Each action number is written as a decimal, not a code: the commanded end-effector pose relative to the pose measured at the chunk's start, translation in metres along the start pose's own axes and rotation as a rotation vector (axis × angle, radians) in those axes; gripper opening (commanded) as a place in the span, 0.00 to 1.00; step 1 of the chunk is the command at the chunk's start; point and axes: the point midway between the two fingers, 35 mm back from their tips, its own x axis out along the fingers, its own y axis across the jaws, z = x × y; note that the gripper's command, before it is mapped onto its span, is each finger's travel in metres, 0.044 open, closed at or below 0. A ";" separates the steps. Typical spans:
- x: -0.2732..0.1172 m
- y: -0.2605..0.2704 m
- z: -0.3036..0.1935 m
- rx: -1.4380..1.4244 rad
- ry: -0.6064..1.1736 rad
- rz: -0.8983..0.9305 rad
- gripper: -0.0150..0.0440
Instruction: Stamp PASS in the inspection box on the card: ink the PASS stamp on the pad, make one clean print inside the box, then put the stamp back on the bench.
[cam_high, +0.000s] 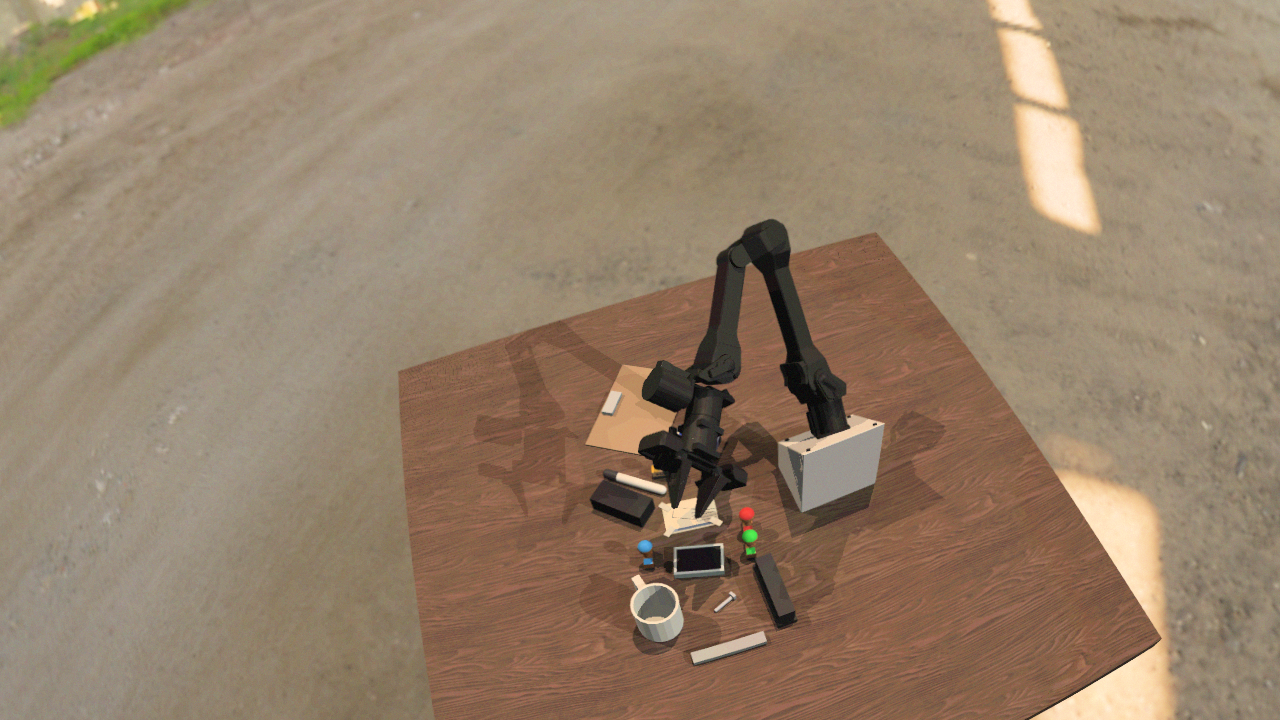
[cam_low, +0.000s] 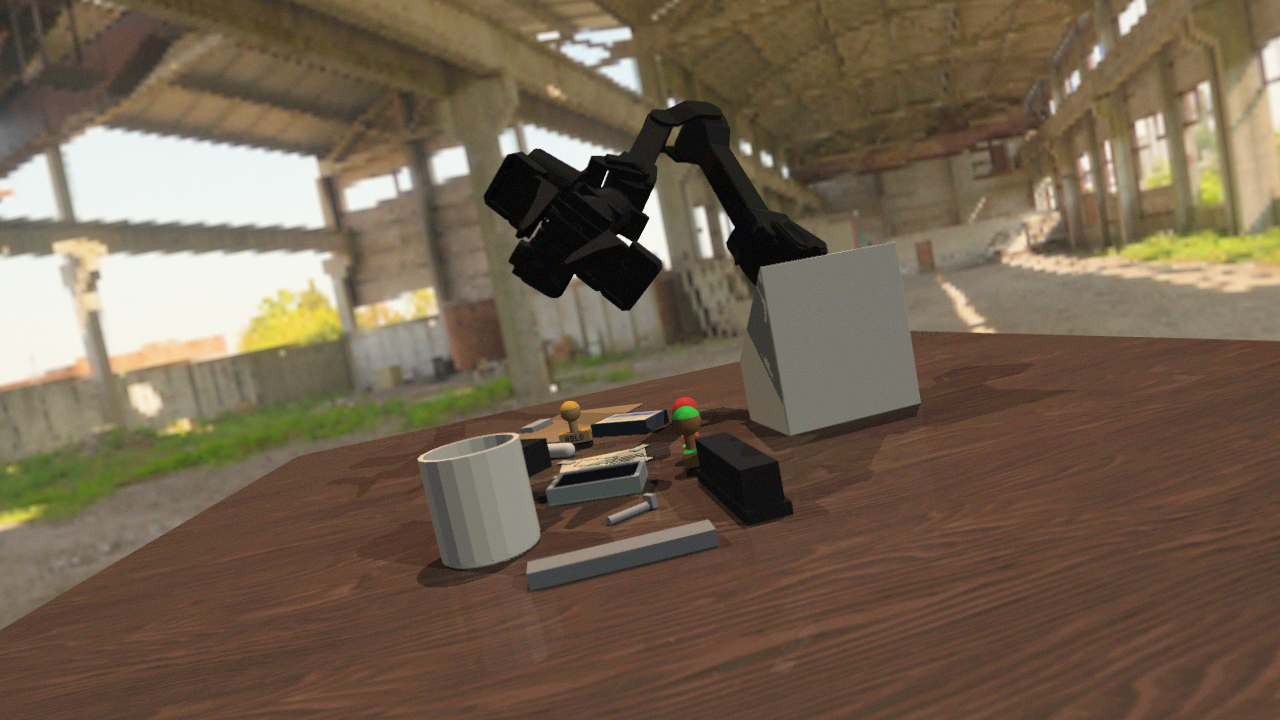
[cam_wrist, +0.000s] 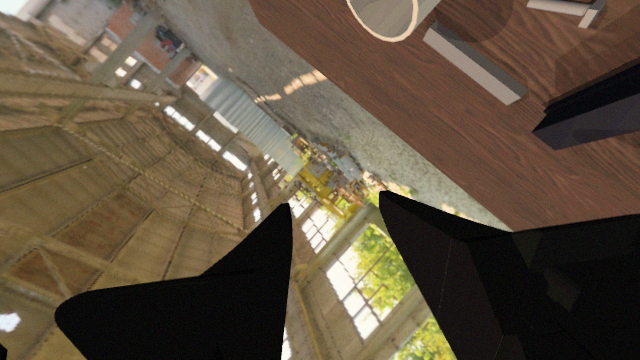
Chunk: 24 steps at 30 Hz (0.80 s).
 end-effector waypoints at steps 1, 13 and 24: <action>0.026 -0.080 0.004 -0.590 -0.034 -0.572 0.63; -0.010 -0.140 0.015 -1.617 0.446 -1.454 0.63; -0.011 -0.143 0.012 -1.617 0.446 -1.454 0.63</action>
